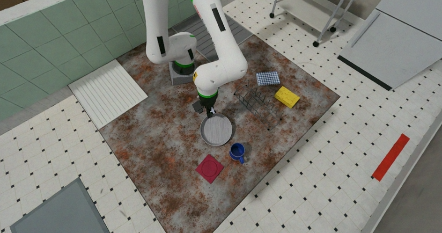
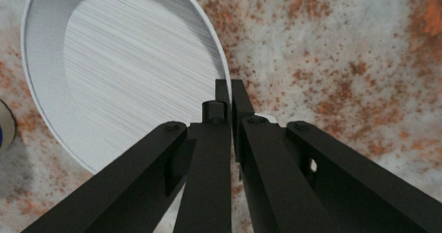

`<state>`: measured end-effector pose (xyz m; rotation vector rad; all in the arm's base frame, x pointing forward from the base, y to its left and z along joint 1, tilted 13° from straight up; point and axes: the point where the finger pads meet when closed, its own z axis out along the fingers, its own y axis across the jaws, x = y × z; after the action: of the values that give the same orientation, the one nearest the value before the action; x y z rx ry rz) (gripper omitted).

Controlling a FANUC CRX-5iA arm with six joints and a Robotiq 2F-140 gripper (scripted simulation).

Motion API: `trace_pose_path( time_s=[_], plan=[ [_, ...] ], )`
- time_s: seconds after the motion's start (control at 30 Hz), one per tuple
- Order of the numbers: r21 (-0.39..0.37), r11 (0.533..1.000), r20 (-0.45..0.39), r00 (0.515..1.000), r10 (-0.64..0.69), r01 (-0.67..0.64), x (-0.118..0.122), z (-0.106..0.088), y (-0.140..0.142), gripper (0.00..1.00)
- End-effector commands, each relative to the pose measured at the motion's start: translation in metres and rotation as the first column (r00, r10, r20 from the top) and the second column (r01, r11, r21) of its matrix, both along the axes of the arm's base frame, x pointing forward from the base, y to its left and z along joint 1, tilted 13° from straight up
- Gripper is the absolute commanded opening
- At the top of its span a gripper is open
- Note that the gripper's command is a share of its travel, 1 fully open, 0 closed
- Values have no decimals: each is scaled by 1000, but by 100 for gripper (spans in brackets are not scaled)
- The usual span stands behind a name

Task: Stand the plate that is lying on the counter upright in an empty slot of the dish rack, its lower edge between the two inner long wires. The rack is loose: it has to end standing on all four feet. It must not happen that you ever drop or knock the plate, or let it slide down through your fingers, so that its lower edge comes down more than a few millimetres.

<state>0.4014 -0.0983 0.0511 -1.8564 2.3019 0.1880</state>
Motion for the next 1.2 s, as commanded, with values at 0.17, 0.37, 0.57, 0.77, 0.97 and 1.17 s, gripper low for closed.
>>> trace_pose_path(
  time_s=[0.17, 0.37, 0.57, 0.77, 0.97, 1.17],
  plan=[
    [30, 999, -119, 992, 29, -26, 12, 15, -6, 10],
    [44, 998, -178, 983, 45, -37, 19, 24, -9, 10],
    [59, 997, -231, 971, 60, -47, 26, 33, -13, 10],
    [74, 996, -287, 955, 76, -57, 33, 41, -16, 10],
    [84, 995, -319, 944, 85, -62, 38, 46, -19, 10],
    [96, 993, -359, 928, 98, -68, 44, 52, -21, 10]
  ],
)
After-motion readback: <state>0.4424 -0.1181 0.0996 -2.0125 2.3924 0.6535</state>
